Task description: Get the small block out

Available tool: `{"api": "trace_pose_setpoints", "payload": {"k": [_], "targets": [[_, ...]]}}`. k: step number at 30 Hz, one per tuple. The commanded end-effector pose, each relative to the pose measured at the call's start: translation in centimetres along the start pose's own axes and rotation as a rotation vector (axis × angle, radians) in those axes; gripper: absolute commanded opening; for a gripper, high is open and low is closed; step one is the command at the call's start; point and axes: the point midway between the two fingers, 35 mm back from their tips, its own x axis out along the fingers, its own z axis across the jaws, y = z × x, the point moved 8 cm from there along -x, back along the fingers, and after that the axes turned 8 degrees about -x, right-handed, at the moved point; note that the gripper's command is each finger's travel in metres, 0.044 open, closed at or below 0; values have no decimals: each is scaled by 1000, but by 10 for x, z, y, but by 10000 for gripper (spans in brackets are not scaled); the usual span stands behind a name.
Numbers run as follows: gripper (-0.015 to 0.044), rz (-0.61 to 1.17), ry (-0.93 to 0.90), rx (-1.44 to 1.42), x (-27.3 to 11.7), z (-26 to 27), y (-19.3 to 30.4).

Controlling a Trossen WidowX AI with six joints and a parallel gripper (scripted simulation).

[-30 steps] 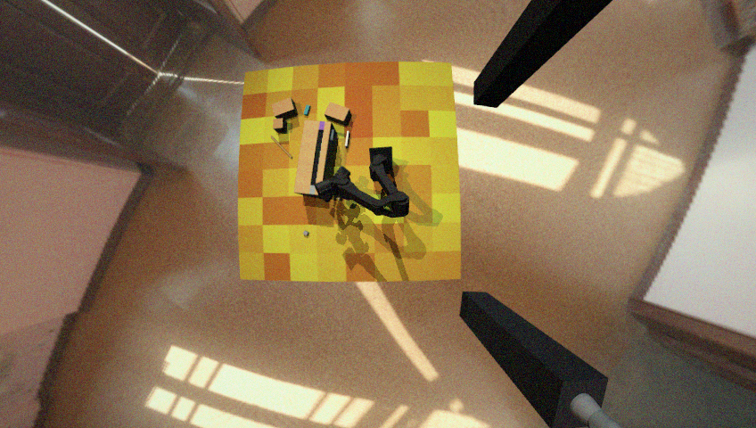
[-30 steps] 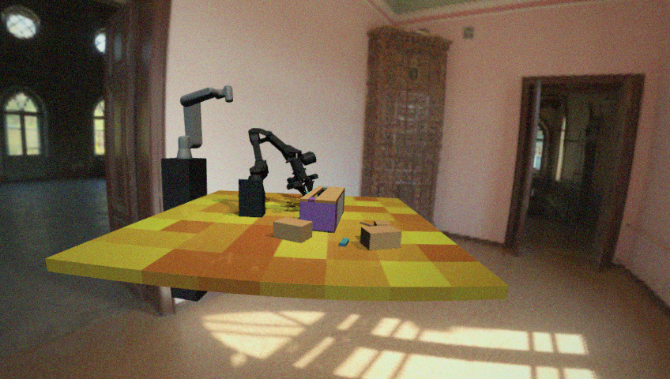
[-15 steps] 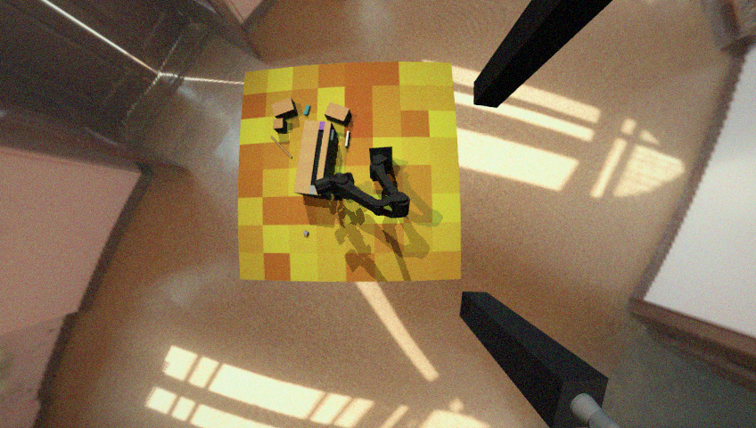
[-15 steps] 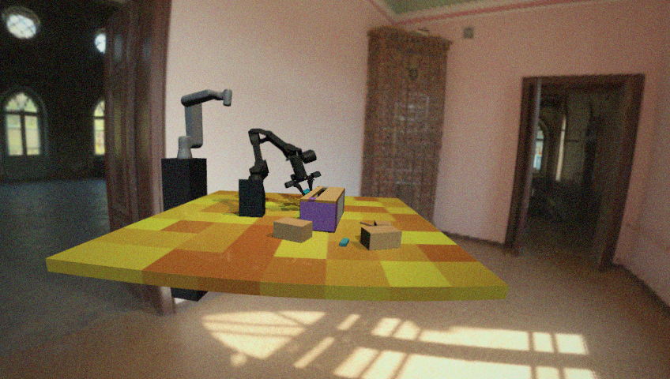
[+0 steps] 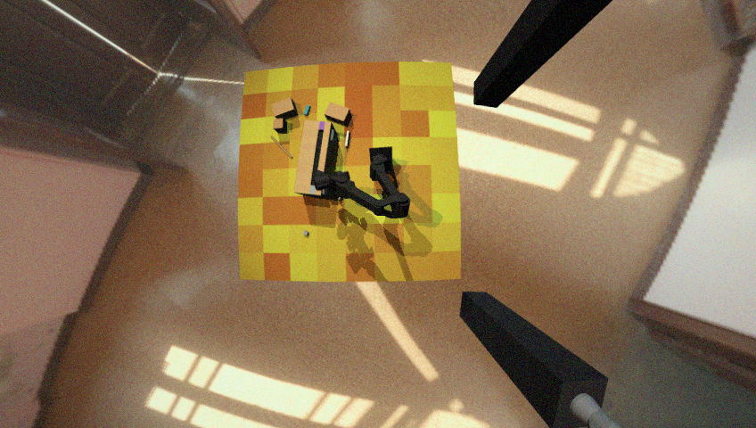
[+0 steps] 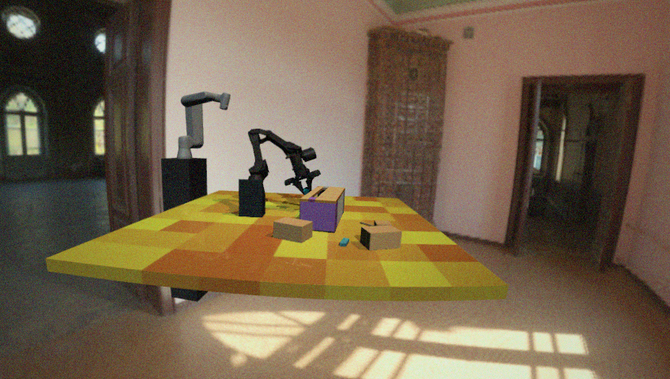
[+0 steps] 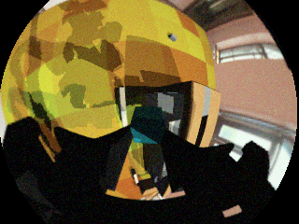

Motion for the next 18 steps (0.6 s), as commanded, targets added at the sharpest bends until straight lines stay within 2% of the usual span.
{"api": "trace_pose_setpoints", "payload": {"k": [1, 18], "targets": [[0, -12, -2, 183, -4, -1, 0], [0, -37, -30, 858, -15, -4, 3]]}}
